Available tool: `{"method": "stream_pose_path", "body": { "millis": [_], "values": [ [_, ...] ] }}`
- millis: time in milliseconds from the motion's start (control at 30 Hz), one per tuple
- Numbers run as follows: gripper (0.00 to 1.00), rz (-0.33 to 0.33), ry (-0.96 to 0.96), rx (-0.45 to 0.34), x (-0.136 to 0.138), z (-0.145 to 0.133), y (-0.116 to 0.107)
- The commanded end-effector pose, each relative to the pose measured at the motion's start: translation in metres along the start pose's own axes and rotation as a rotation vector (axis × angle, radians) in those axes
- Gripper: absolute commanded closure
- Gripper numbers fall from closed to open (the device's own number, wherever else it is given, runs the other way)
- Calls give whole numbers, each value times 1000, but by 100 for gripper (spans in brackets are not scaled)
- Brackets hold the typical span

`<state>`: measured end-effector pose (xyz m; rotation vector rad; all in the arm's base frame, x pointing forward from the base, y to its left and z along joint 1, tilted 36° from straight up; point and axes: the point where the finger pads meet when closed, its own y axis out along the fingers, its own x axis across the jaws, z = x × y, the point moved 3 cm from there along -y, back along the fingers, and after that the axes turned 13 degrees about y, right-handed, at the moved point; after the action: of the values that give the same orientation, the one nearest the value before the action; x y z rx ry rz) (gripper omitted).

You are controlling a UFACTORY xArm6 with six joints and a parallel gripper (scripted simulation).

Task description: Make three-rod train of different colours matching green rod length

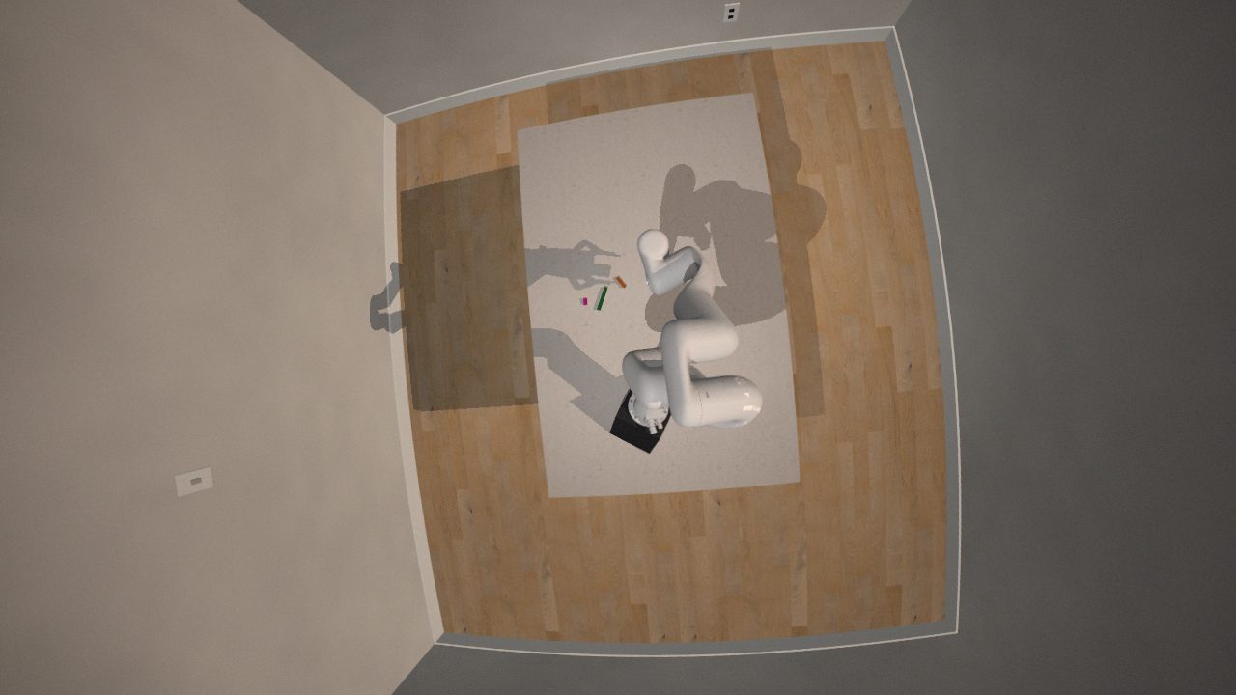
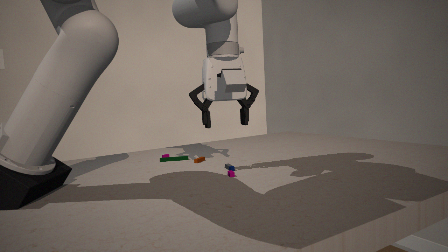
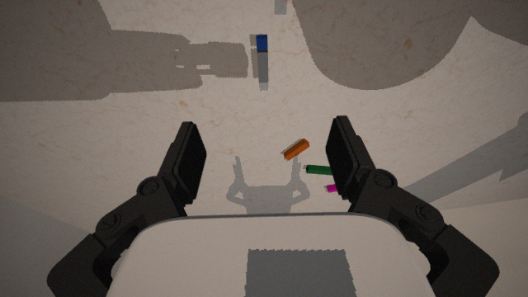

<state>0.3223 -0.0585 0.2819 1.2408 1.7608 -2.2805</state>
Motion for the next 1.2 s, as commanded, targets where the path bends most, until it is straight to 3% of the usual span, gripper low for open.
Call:
{"method": "stream_pose_path", "body": {
  "millis": [0,367,867,1167],
  "values": [
    [0,3,1,-2,-1,0,-1],
    [0,-3,88,0,5,-13,3],
    [0,-6,574,4,47,-82,19],
    [0,1,745,-3,67,-105,23]
  ]
}}
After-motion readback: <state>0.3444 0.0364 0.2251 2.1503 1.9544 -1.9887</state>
